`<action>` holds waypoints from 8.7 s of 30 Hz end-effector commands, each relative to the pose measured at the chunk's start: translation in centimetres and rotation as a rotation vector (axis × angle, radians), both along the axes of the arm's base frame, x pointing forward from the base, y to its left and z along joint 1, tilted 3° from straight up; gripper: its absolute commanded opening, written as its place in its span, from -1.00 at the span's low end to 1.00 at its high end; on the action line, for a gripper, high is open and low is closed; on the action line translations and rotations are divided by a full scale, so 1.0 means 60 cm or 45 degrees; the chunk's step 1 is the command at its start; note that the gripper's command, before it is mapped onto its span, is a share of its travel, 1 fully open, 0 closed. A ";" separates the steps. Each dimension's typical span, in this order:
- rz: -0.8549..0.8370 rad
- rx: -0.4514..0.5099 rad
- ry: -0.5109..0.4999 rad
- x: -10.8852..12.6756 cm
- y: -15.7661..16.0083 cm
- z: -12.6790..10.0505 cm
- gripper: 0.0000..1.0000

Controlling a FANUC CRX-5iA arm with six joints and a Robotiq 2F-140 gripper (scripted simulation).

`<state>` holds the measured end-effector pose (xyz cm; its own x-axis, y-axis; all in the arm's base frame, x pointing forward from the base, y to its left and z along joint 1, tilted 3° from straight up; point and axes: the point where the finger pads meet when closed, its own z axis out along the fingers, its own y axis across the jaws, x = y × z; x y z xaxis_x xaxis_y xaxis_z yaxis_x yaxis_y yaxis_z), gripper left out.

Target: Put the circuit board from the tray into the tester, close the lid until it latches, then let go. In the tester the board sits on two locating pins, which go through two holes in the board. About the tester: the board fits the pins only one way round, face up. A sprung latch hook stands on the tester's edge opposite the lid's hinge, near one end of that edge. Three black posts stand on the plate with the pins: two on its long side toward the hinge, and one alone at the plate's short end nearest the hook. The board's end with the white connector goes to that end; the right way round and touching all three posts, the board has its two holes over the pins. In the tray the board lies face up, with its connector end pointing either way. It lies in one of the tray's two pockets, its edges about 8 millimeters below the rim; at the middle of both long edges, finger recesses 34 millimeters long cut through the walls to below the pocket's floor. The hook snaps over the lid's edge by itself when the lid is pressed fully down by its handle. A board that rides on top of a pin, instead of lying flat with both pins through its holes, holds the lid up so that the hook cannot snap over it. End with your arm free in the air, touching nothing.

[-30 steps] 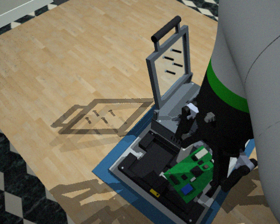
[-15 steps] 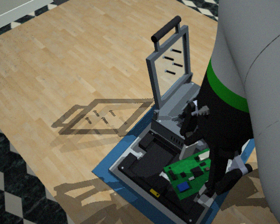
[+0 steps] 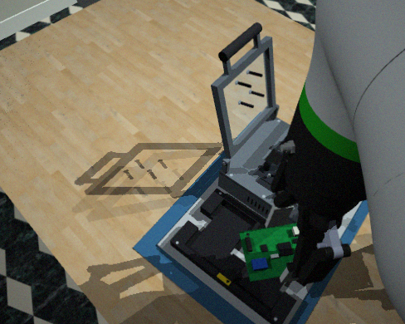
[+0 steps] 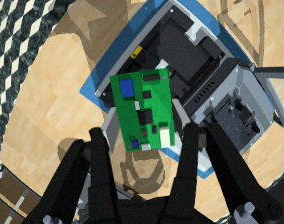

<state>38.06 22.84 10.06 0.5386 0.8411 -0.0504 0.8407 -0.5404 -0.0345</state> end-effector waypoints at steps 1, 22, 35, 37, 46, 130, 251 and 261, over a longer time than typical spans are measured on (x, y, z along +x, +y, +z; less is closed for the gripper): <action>-0.128 -0.010 -0.006 0.000 0.000 0.000 -0.09; -0.698 -0.041 -0.020 0.000 0.000 0.000 -0.09; -1.102 -0.063 -0.030 0.000 0.000 0.000 -0.09; -1.170 -0.067 -0.032 0.000 0.000 0.000 -0.09; -1.405 -0.080 -0.038 0.000 0.000 0.000 -0.09; -2.993 -0.166 -0.076 0.000 0.000 0.000 -0.09; -3.048 -0.169 -0.077 0.064 -0.114 0.009 -0.09; -3.048 -0.169 -0.077 0.088 -0.157 0.012 -0.09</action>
